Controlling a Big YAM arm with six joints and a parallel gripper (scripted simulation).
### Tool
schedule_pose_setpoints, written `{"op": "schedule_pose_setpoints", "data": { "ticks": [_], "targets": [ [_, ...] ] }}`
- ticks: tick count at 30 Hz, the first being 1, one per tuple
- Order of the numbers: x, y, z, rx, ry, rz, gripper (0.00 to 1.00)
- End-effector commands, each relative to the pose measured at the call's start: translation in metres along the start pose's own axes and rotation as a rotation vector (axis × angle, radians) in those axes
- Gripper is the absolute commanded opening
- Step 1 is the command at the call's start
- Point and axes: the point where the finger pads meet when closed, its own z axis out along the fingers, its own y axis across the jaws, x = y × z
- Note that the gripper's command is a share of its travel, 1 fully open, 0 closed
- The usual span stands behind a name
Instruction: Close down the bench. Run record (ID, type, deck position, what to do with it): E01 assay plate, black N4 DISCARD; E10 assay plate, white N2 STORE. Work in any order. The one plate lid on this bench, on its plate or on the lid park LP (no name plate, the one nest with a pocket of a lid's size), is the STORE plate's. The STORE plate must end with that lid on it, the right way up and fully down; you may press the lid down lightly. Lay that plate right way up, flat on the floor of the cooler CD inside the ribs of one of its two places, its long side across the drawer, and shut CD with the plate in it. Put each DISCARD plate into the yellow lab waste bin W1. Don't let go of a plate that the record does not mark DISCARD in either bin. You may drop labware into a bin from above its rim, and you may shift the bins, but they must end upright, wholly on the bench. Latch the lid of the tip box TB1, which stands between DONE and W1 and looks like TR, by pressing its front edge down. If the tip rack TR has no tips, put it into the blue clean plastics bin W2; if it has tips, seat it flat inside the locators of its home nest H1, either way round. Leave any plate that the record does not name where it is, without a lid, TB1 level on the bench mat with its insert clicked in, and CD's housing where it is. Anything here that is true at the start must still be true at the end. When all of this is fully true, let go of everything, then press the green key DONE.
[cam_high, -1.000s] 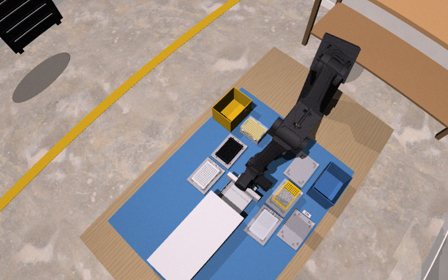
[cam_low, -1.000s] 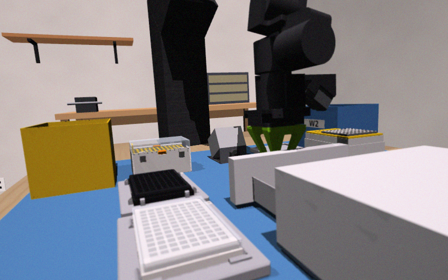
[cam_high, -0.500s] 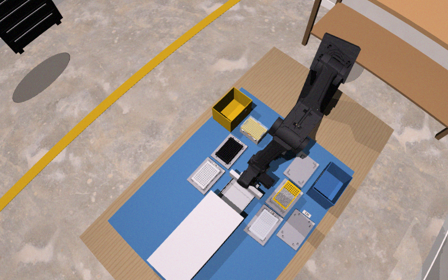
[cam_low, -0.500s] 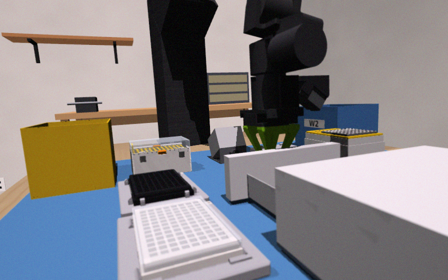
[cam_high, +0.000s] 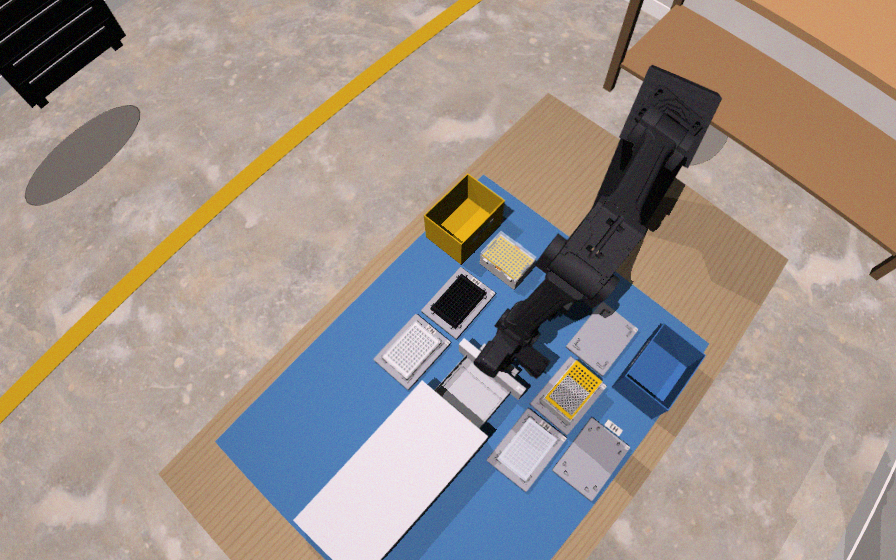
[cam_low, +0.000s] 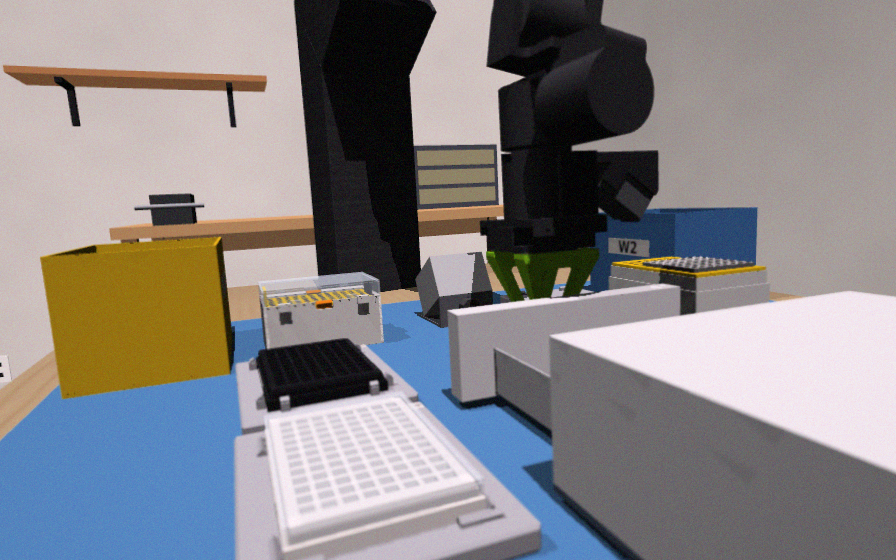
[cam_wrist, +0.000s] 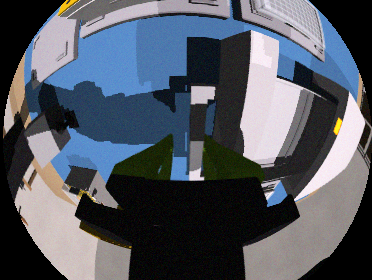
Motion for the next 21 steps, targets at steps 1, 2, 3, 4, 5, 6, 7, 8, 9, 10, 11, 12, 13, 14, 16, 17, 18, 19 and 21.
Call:
{"op": "schedule_pose_setpoints", "data": {
  "ticks": [1,2,3,4,5,6,7,8,9,10,11,12,13,14,16,17,18,19,21],
  "targets": [
    [-0.0068,0.0201,-0.0003,-0.037,-0.009,0.008,0.3],
    [-0.0068,0.0201,-0.0003,-0.037,-0.009,0.008,0.3],
    [-0.0068,0.0201,-0.0003,-0.037,-0.009,0.008,0.3],
    [-0.0068,0.0201,-0.0003,-0.037,-0.009,0.008,0.3],
    [-0.0068,0.0201,-0.0003,-0.037,-0.009,0.008,0.3],
    [-0.0068,0.0201,-0.0003,-0.037,-0.009,0.008,0.3],
    [-0.0068,0.0201,-0.0003,-0.037,-0.009,0.008,0.3],
    [-0.0068,0.0201,-0.0003,-0.037,-0.009,0.008,0.3],
    [-0.0068,0.0201,-0.0003,-0.037,-0.009,0.008,0.3],
    [-0.0068,0.0201,-0.0003,-0.037,-0.009,0.008,0.3],
    [-0.0068,0.0201,-0.0003,-0.037,-0.009,0.008,0.3],
    [-0.0068,0.0201,-0.0003,-0.037,-0.009,0.008,0.3],
    [-0.0068,0.0201,-0.0003,-0.037,-0.009,0.008,0.3],
    [-0.0068,0.0201,-0.0003,-0.037,-0.009,0.008,0.3],
    [-0.0068,0.0201,-0.0003,-0.037,-0.009,0.008,0.3],
    [-0.0068,0.0201,-0.0003,-0.037,-0.009,0.008,0.3],
    [-0.0068,0.0201,-0.0003,-0.037,-0.009,0.008,0.3],
    [-0.0068,0.0201,-0.0003,-0.037,-0.009,0.008,0.3],
    [-0.0076,0.0185,0.0,-0.024,-0.011,0.006,0.3]
  ]
}}
